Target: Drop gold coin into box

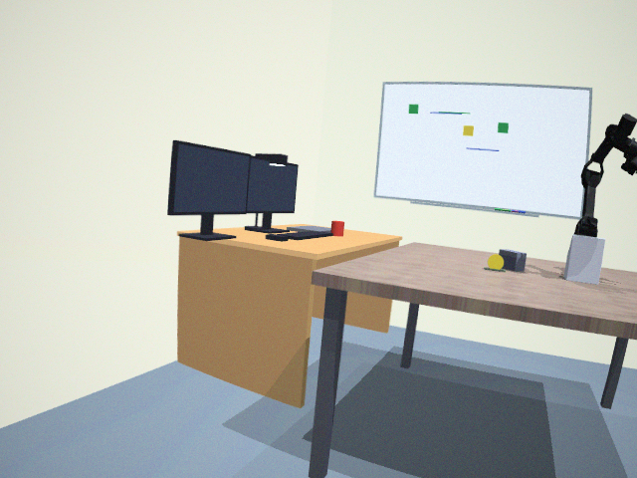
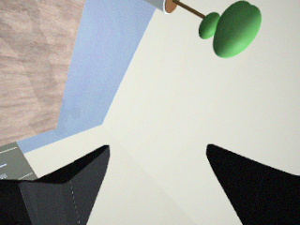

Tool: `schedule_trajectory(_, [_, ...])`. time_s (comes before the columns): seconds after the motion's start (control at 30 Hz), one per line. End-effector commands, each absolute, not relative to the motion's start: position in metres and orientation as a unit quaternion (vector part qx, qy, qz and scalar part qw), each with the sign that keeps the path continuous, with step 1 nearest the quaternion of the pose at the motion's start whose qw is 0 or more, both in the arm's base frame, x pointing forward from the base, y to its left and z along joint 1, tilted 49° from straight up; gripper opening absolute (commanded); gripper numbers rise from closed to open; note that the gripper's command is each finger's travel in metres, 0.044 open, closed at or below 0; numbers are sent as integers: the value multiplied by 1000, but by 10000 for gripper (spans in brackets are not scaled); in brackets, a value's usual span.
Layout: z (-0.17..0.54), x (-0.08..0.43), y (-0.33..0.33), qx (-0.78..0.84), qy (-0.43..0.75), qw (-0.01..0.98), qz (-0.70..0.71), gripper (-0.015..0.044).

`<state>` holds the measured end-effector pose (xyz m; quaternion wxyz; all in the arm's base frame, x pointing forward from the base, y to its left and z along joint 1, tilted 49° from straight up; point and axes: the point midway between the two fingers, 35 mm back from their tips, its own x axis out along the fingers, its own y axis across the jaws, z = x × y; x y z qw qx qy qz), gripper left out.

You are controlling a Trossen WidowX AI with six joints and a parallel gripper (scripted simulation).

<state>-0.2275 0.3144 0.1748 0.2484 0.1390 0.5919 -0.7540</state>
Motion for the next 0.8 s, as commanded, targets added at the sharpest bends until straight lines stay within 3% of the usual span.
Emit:
schedule_trajectory(0.0, [173,-225,316,145,586,248,-758,374])
schedule_trajectory(0.27, [109,-120,362,386,258,150,-873,164])
schedule_trajectory(0.5, [61,-17,369,519,-62,-8,-853,161])
schedule_trajectory(0.77, [24,89,345,583,-351,-192,-707,161])
